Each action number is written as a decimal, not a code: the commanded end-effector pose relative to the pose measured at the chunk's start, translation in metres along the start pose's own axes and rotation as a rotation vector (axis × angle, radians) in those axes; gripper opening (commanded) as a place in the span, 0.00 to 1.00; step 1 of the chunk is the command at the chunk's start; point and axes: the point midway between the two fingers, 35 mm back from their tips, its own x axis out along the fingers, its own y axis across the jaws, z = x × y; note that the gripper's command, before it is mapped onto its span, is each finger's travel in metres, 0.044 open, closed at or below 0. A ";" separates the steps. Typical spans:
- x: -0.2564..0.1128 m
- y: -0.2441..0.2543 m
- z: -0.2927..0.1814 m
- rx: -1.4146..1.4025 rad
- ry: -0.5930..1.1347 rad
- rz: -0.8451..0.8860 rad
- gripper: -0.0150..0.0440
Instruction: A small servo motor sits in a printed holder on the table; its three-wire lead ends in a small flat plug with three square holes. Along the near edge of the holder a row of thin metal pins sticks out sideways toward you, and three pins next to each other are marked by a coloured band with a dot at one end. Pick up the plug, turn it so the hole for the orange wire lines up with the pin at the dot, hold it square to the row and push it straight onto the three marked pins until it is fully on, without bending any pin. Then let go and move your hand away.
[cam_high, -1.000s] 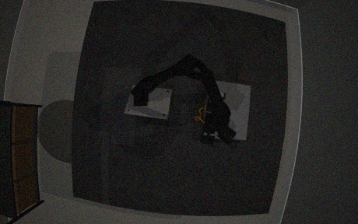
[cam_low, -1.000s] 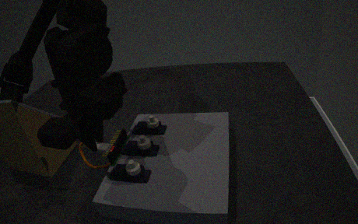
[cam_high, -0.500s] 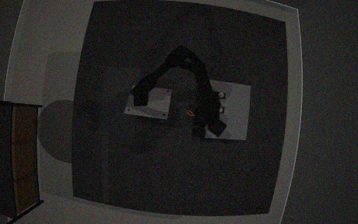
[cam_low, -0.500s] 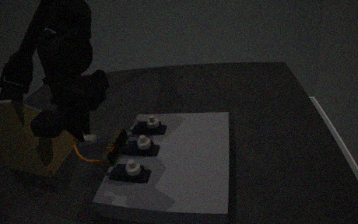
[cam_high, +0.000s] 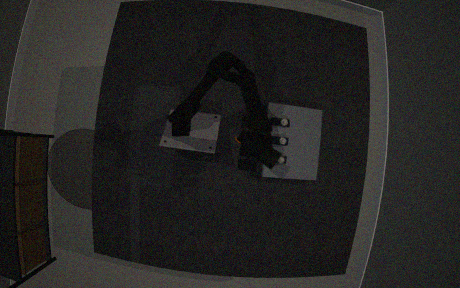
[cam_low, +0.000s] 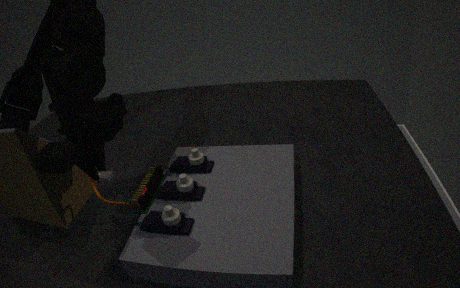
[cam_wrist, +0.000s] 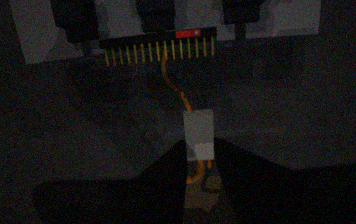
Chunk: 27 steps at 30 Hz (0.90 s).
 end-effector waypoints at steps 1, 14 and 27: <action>0.014 0.001 -0.004 0.005 0.004 0.002 0.25; 0.036 0.002 0.004 0.004 0.003 0.004 0.25; 0.033 0.003 0.033 0.003 0.002 0.004 0.25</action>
